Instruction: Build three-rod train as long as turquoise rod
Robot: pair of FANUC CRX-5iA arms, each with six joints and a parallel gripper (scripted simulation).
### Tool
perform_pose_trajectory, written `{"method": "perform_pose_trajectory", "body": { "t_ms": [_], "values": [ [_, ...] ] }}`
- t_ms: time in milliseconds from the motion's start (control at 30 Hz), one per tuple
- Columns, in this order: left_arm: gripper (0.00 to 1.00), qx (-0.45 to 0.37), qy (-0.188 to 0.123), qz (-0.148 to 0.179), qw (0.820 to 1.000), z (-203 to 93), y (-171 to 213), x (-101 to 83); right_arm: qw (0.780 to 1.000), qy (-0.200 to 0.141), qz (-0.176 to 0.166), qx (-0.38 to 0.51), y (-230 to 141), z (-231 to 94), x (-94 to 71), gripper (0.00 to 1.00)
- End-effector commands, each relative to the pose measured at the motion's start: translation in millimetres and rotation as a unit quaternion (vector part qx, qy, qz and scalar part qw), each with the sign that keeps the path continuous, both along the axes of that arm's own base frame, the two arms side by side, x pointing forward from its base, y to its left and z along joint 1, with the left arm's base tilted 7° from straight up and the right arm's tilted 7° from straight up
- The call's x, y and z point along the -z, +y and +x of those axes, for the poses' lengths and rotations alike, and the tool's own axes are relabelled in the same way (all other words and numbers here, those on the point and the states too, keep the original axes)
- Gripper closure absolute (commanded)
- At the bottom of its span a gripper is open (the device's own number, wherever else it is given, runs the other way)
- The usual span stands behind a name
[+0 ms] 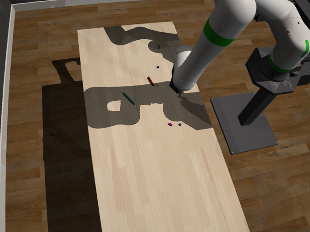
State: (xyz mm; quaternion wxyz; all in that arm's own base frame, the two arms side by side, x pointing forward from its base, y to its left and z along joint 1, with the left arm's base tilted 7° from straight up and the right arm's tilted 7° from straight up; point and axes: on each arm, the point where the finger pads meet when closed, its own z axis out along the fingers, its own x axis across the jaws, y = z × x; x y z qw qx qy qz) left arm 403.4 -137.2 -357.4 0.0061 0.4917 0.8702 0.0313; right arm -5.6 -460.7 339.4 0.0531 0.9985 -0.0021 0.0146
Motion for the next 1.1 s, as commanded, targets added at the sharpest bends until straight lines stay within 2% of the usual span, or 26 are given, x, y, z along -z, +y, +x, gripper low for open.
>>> {"method": "perform_pose_trajectory", "body": {
  "t_ms": [0, 133, 300, 1067],
  "values": [
    [0.00, -0.057, -0.012, 0.023, 0.998, 2, -8, 0.0, 1.000, 0.000, -0.001, 0.000, 0, 0, -1.0, 0.00],
    [0.00, -0.108, -0.016, 0.021, 0.994, 4, -15, 0.4, 1.000, 0.000, -0.001, 0.000, 0, 0, -1.0, 0.00],
    [0.00, -0.134, -0.018, 0.019, 0.991, 5, -19, 0.6, 1.000, 0.000, -0.001, 0.000, 0, 0, -1.0, 0.00],
    [0.00, -0.137, -0.018, 0.019, 0.990, 5, -20, 0.6, 1.000, 0.000, -0.001, 0.000, 0, 0, -1.0, 0.00]
  ]
}}
